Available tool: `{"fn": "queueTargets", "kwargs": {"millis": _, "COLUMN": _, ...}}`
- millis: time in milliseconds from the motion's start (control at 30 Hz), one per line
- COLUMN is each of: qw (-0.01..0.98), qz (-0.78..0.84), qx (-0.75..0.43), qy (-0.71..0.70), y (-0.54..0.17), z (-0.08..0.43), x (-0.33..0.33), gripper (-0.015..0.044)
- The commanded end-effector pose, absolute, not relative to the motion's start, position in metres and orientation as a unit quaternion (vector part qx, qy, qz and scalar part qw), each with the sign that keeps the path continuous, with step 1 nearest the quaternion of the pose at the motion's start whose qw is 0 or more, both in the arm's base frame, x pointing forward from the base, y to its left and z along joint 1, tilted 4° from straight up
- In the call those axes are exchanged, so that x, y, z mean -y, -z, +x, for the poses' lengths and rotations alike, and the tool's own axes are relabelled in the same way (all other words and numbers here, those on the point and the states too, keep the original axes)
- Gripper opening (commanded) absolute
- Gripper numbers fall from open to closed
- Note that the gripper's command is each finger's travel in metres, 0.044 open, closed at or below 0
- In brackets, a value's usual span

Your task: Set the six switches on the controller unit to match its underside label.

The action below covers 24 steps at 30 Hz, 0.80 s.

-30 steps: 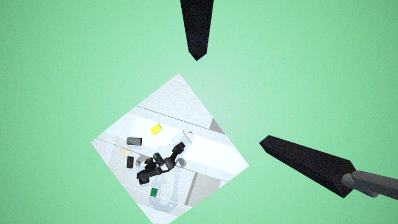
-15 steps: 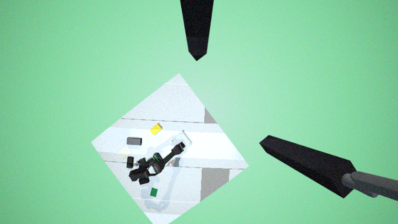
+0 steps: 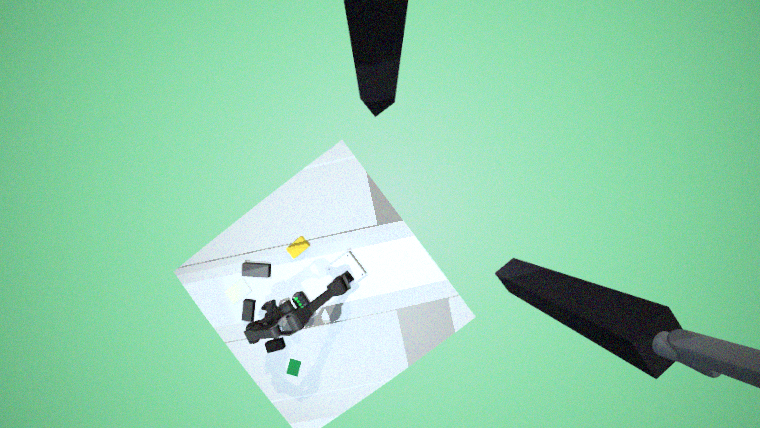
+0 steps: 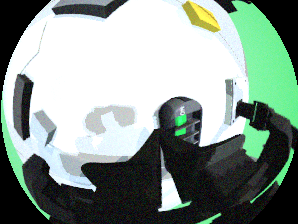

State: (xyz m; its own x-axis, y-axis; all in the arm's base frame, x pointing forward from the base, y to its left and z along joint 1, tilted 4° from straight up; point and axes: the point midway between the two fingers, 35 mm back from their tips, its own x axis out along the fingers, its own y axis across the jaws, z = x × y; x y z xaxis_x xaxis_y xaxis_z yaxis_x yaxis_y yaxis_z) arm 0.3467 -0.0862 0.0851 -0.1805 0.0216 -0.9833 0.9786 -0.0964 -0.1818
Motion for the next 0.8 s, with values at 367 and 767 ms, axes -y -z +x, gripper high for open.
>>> {"fn": "queueTargets", "kwargs": {"millis": 367, "qw": 0.426, "qz": 0.478, "qx": -0.522, "qy": 0.564, "y": -0.060, "z": 0.351, "x": 0.088, "gripper": 0.0000}}
{"fn": "queueTargets", "kwargs": {"millis": 767, "qw": 0.426, "qz": 0.478, "qx": -0.522, "qy": 0.564, "y": -0.042, "z": 0.352, "x": 0.088, "gripper": 0.0000}}
